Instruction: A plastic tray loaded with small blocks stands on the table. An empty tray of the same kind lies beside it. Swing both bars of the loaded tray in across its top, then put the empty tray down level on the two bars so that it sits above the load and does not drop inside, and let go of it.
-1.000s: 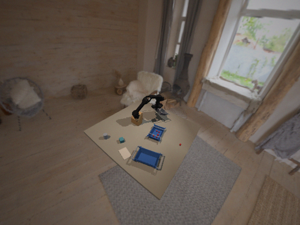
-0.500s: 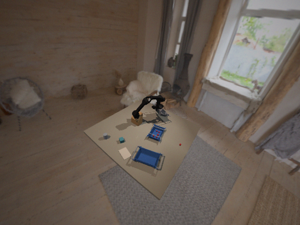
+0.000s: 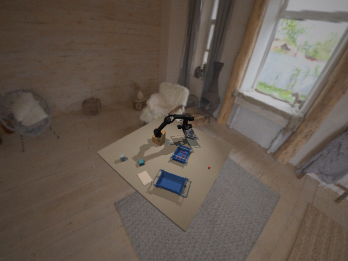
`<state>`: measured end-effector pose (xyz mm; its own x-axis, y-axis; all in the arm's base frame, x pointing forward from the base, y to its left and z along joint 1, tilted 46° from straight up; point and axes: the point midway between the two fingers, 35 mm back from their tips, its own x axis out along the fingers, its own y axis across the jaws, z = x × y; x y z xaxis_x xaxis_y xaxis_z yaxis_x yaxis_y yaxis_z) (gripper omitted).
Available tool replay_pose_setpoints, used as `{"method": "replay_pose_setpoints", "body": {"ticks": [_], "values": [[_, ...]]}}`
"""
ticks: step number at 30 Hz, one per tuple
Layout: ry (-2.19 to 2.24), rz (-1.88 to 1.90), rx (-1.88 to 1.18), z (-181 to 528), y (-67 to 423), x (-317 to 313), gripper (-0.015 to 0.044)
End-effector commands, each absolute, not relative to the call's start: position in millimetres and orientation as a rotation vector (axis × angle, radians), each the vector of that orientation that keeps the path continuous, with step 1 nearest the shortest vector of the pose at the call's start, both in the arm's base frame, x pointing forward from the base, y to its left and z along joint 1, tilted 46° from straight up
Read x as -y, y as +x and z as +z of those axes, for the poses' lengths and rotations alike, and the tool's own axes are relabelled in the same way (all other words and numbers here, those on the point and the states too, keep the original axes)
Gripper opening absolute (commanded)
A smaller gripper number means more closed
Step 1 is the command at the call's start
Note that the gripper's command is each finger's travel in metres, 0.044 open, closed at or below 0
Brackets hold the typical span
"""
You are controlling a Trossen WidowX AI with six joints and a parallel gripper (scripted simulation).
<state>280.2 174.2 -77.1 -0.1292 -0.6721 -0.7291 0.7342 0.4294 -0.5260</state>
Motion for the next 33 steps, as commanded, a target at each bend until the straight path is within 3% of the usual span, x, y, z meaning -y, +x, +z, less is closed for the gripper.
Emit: {"method": "replay_pose_setpoints", "body": {"ticks": [1, 33], "values": [[0.138, -1.228, -1.143, -54.9, 295.6, -162.4, 0.0], [0.486, -1.521, -0.77, 59.6, 337.8, -12.0, 0.0]]}}
